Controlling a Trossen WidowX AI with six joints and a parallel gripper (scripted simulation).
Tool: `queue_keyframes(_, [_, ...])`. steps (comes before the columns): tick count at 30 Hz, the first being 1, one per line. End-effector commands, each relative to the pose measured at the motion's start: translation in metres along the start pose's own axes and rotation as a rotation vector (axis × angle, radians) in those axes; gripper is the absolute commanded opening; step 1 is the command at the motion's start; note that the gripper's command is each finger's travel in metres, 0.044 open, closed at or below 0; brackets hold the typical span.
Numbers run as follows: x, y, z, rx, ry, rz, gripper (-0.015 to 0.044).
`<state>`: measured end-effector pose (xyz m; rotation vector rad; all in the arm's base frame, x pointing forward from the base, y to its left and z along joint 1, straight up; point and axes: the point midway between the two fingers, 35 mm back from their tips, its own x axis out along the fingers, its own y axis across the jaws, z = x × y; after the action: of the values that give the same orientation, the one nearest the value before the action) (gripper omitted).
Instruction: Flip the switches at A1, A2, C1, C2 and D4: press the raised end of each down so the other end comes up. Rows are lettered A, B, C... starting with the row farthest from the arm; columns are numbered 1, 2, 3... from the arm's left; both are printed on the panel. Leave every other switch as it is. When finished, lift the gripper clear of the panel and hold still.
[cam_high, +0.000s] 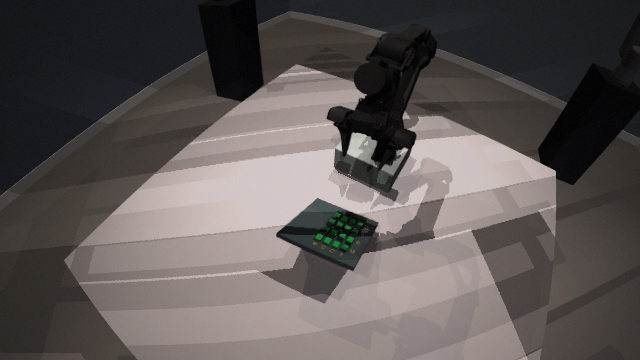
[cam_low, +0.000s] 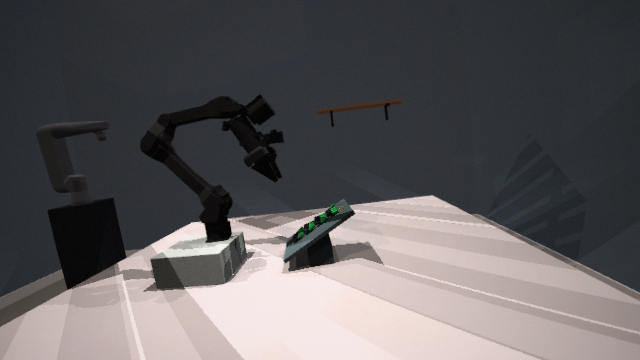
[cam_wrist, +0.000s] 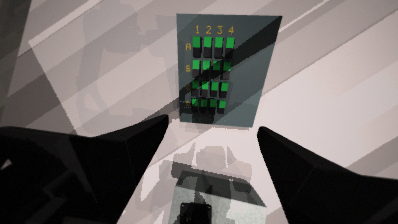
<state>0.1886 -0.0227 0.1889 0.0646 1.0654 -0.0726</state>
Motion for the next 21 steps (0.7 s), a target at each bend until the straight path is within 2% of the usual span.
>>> queue_keyframes(1, [0.001,0.000,0.002,-0.001,0.000,0.001,0.0374])
queue_keyframes(11, [0.090,0.036,0.074,-0.039,-0.020,0.016,0.0111])
queue_keyframes(15, [0.097,0.039,0.078,-0.041,-0.024,0.014,0.0006])
queue_keyframes(19, [0.098,0.039,0.078,-0.041,-0.023,0.014,0.0000])
queue_keyframes(21, [0.114,0.040,0.079,-0.041,-0.012,0.014,0.0000])
